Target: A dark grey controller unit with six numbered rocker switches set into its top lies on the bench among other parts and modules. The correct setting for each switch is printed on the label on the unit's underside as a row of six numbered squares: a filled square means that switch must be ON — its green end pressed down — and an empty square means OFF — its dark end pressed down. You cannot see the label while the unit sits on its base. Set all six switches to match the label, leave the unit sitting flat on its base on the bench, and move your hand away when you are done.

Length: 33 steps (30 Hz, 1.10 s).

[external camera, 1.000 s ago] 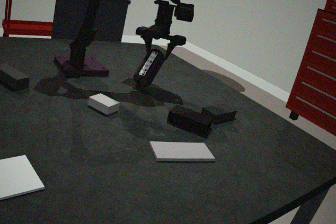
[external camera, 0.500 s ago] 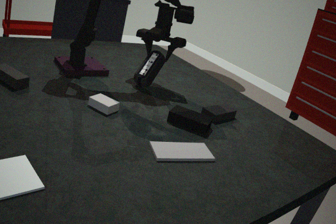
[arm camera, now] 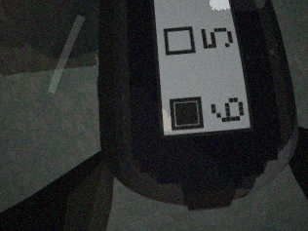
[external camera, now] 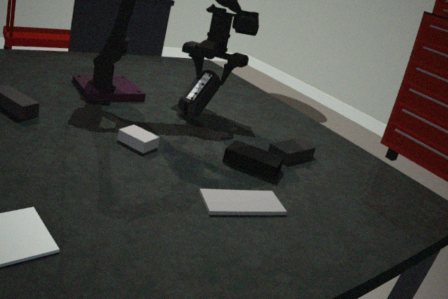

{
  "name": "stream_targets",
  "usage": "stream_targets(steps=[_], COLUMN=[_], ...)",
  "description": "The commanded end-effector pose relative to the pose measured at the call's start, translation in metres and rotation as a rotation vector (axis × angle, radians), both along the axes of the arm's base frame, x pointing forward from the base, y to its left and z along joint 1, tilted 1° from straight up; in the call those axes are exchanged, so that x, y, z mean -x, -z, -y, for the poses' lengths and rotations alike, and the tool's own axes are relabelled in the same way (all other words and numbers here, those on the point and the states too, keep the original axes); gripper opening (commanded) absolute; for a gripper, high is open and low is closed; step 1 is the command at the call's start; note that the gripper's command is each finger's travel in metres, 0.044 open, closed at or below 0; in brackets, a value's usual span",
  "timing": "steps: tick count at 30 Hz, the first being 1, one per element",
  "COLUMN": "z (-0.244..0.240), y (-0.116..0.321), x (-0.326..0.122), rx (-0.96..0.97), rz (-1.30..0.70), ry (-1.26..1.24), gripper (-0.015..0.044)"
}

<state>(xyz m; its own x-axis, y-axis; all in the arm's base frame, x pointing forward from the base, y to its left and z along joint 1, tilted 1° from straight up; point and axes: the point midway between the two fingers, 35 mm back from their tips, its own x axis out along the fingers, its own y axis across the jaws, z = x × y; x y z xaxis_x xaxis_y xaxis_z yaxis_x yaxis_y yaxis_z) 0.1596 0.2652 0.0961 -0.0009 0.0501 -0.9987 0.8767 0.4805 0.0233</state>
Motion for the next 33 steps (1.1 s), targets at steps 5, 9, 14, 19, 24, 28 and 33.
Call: stream_targets(steps=[5, 9, 14, 19, 24, 28, 33], z=[0.002, 0.001, -0.001, -0.003, -0.004, -0.006, -0.007], y=[0.012, 0.015, 0.018, 0.022, 0.025, 0.028, 0.032], x=[0.002, 0.002, 0.003, 0.004, 0.005, 0.006, 0.007], rx=[0.027, 0.027, 0.027, 0.027, 0.027, 0.027, 0.027], rz=[-0.010, -0.010, -0.010, -0.010, -0.010, -0.010, -0.010], ry=[0.011, 0.011, 0.011, 0.011, 0.011, 0.011, 0.011], gripper=[0.0338, 0.0338, 0.0338, 0.0338, 0.0338, 0.0338, 0.0338])
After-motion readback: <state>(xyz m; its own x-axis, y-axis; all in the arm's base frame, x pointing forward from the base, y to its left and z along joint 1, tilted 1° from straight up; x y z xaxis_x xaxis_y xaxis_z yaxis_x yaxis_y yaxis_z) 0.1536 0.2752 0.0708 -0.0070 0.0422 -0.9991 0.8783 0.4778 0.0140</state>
